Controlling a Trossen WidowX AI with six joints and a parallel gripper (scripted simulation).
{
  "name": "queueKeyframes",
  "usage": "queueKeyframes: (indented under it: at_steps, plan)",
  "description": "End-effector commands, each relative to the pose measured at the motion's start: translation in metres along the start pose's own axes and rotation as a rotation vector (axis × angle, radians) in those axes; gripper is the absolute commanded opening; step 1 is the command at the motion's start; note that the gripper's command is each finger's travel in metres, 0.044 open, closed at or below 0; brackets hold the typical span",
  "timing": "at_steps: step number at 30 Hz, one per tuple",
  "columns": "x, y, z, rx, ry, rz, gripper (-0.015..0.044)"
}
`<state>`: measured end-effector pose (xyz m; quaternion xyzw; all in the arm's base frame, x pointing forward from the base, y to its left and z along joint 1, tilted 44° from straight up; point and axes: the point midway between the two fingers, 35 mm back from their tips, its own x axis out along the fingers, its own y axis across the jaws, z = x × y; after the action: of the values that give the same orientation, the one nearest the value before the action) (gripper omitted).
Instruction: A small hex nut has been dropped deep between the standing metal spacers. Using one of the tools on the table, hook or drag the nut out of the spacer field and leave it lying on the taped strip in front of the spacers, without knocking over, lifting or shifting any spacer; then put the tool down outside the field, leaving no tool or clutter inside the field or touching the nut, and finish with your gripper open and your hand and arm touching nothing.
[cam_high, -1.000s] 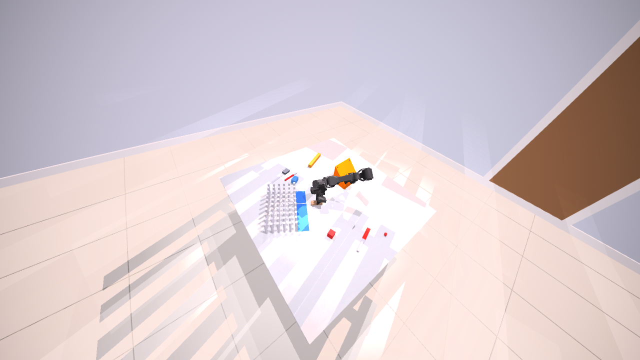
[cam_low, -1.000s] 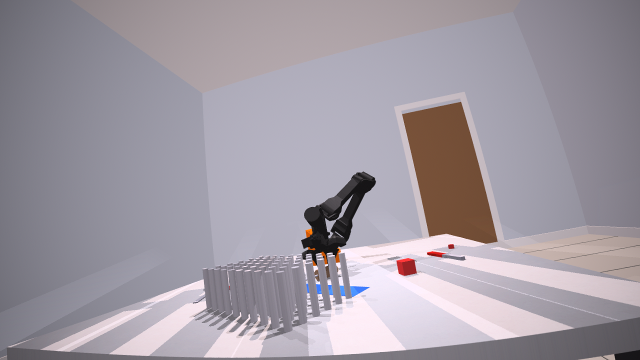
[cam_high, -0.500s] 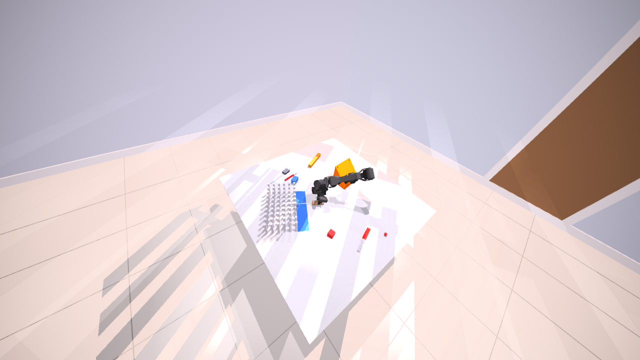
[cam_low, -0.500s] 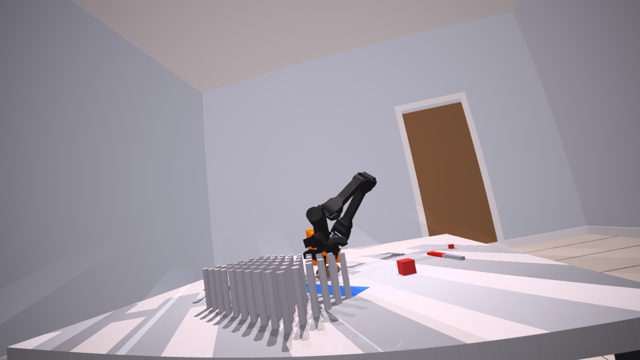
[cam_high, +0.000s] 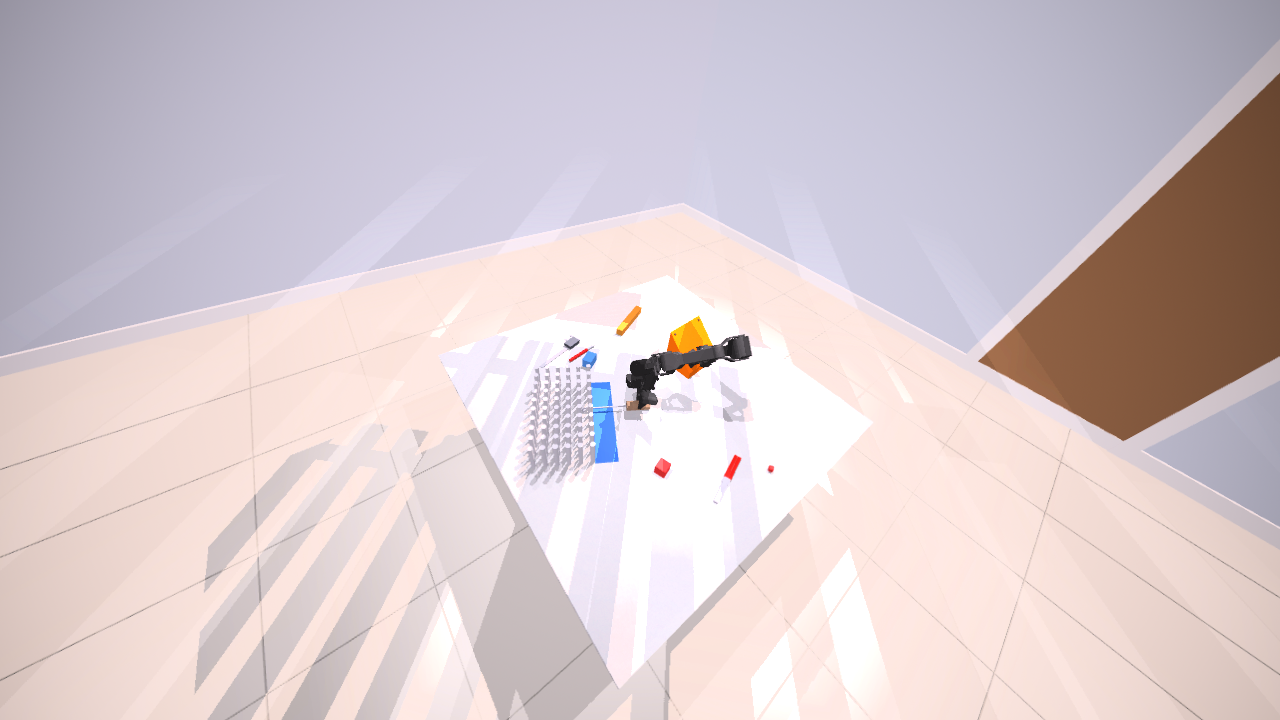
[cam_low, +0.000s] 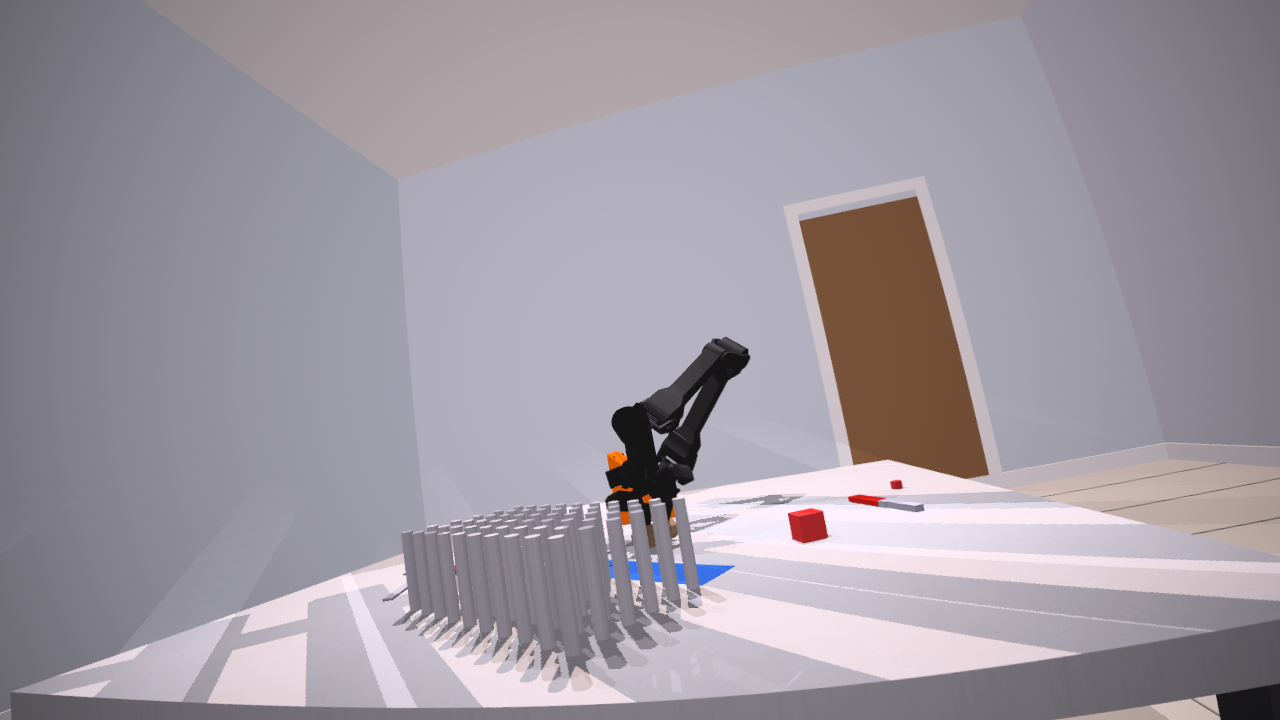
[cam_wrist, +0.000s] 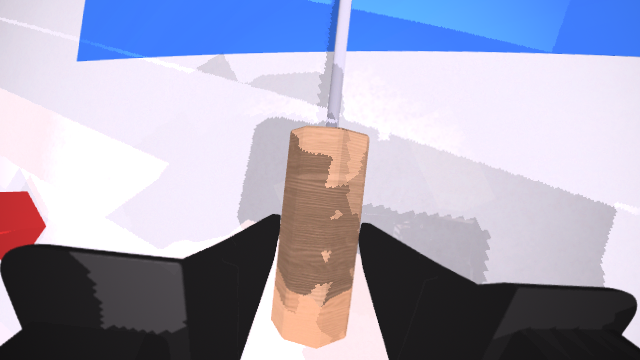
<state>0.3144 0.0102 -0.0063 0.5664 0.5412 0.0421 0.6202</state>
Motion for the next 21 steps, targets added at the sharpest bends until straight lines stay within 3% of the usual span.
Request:
queueKeyframes:
  at_steps: [1, 21]
  plan:
    - [-0.001, 0.0, -0.003, 0.0, -0.005, -0.002, 0.0]
    - [-0.005, 0.0, -0.014, 0.0, -0.005, -0.001, 0.0]
